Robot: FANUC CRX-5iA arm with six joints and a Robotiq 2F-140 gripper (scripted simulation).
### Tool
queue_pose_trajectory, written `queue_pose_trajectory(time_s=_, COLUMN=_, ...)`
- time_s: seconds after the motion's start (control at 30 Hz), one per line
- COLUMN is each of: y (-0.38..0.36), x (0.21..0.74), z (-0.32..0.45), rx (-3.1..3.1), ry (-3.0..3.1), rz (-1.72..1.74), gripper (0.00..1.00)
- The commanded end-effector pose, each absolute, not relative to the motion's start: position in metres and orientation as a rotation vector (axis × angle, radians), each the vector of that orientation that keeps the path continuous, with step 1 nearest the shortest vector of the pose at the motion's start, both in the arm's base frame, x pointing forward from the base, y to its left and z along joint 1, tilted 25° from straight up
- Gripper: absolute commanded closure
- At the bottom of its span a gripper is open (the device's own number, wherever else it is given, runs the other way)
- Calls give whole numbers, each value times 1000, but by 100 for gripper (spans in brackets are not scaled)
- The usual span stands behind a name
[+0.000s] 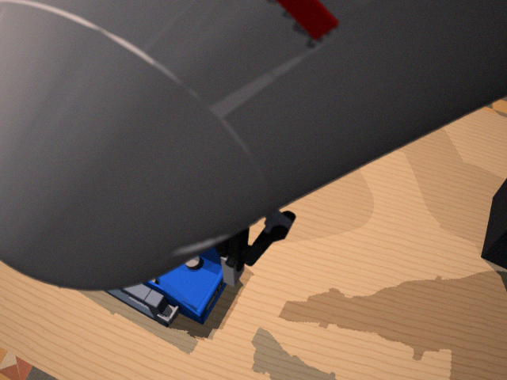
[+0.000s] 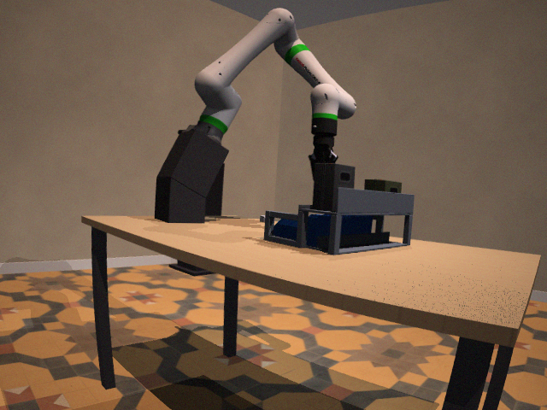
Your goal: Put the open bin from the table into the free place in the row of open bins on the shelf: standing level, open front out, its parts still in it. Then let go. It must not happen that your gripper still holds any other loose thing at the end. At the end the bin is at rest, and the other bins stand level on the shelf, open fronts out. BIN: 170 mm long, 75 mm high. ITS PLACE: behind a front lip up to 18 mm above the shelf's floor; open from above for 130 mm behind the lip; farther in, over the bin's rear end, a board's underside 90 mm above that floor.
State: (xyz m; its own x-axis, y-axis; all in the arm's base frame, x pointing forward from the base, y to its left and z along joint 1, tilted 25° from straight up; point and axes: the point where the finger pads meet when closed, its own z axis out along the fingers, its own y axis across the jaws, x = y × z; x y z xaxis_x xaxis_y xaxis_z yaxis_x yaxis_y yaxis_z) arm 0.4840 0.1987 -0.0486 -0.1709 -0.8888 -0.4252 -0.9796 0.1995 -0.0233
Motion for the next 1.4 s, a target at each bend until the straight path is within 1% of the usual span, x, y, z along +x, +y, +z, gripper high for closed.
queue_pose_trajectory(time_s=0.0, y=201, x=485, z=-54, rx=-1754, ry=2136, rz=365, gripper=100)
queue_pose_trajectory(time_s=0.93, y=234, x=493, z=-124, rx=-1754, ry=2136, rz=365, gripper=100)
queue_pose_trajectory(time_s=1.37, y=239, x=494, z=-136, rx=-1754, ry=2136, rz=365, gripper=100)
